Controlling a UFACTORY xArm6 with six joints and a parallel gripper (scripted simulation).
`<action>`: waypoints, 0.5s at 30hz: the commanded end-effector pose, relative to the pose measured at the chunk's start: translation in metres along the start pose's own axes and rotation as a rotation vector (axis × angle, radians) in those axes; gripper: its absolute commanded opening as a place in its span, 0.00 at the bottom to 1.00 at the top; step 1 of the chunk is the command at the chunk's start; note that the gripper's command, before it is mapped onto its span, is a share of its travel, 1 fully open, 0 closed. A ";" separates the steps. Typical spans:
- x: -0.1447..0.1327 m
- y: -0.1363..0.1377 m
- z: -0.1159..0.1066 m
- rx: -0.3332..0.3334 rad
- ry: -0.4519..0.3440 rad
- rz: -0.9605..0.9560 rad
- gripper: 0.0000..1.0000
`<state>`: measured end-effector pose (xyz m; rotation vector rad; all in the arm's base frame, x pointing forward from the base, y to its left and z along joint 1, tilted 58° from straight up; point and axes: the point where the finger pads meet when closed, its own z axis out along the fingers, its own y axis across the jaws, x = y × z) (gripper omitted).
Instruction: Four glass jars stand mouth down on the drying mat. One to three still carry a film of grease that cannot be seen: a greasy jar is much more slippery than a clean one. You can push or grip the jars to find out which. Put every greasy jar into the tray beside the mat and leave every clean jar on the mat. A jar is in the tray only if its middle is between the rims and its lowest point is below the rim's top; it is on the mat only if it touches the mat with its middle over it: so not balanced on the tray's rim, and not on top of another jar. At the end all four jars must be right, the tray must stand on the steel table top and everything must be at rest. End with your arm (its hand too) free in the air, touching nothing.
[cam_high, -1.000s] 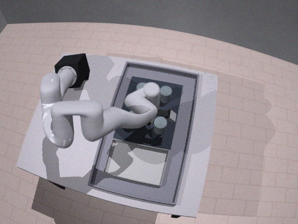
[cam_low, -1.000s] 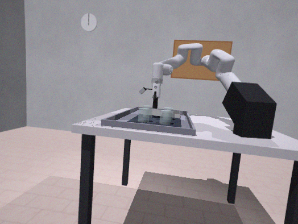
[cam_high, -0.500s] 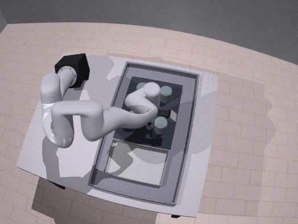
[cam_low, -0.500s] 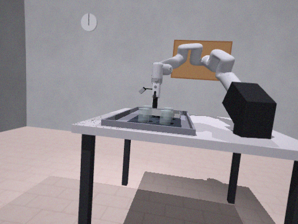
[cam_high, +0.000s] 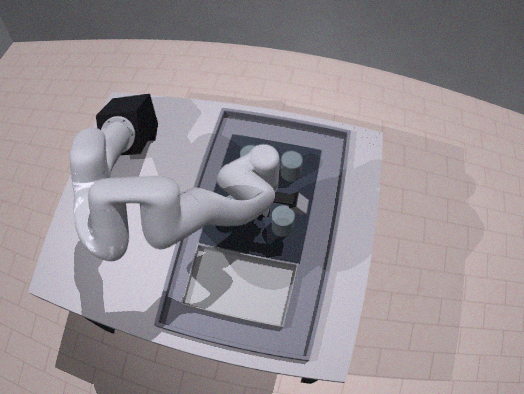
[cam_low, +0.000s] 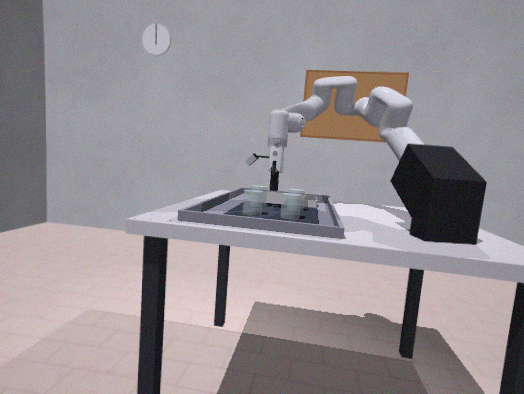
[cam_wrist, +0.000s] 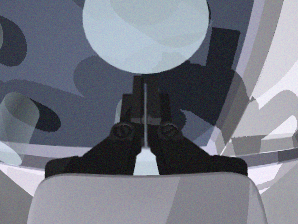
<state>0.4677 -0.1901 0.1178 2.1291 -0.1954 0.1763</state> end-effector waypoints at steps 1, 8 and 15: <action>-0.008 0.000 0.002 0.001 0.003 0.001 0.00; -0.017 0.000 0.005 0.001 0.003 0.001 0.00; -0.017 0.000 0.005 0.001 0.003 0.001 0.00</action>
